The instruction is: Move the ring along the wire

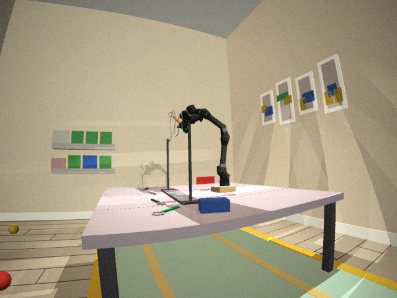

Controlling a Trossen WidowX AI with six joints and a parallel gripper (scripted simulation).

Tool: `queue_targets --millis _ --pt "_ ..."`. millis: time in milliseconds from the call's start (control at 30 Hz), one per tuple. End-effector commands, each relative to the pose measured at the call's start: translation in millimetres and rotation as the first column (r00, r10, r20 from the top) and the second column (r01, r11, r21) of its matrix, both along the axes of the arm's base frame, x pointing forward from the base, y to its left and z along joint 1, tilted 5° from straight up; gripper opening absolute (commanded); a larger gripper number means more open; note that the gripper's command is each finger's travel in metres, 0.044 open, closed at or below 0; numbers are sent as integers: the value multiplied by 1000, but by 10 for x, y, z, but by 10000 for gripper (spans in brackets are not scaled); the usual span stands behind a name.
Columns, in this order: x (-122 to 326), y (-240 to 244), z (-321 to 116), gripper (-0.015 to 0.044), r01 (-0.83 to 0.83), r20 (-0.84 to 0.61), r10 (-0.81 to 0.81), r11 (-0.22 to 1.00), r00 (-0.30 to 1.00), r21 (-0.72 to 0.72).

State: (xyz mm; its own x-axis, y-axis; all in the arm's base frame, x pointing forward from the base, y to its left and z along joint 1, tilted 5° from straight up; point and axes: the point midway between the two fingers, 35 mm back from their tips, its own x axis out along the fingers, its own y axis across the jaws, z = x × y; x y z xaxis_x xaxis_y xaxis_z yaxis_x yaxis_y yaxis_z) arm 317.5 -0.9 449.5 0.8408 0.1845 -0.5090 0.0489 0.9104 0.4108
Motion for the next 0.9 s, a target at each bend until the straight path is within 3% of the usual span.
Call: queue_targets --millis 0,867 --pt "-4 -14 16 -150 0 10 1 999 1000 -49" --pt "4 -118 -13 -150 4 35 9 932 999 -362"
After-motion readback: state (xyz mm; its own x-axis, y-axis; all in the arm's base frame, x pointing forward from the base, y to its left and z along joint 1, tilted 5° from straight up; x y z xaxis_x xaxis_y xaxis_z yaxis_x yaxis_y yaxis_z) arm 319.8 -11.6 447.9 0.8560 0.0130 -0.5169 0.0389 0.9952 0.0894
